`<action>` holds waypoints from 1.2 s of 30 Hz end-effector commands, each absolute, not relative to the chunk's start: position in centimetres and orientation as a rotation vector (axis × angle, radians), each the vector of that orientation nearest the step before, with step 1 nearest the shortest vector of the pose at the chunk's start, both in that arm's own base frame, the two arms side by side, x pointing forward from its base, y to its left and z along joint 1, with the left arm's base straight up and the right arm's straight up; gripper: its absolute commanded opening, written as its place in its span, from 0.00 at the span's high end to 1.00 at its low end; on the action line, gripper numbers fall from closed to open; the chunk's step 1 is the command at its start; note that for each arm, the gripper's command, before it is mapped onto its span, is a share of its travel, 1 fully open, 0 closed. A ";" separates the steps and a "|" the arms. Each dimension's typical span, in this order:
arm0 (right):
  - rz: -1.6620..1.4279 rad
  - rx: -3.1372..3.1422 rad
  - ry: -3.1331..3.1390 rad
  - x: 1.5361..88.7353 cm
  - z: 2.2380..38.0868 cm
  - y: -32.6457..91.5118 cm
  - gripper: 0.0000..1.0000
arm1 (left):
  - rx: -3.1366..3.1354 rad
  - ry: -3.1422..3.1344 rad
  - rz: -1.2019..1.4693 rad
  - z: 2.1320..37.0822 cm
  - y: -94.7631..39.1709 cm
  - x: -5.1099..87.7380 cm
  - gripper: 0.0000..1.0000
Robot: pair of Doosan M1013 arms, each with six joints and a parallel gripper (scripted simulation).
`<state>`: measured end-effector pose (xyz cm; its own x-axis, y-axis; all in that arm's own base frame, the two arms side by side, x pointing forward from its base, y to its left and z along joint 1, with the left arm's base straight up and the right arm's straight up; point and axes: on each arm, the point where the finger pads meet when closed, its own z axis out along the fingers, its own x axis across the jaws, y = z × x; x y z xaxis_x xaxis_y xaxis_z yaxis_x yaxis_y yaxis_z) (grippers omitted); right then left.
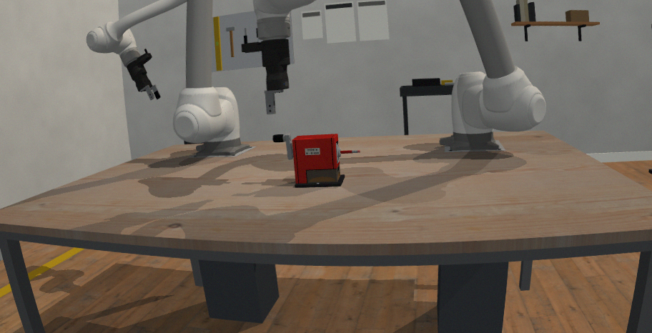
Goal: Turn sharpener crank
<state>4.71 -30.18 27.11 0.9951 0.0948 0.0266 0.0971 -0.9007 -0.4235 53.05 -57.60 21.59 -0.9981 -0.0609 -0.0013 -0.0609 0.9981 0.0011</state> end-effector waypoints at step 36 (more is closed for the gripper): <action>-0.004 -2.702 -0.128 4.6 26.9 -30.0 0.00 | 2.138 2.302 -0.004 21.9 -58.0 50.6 1.00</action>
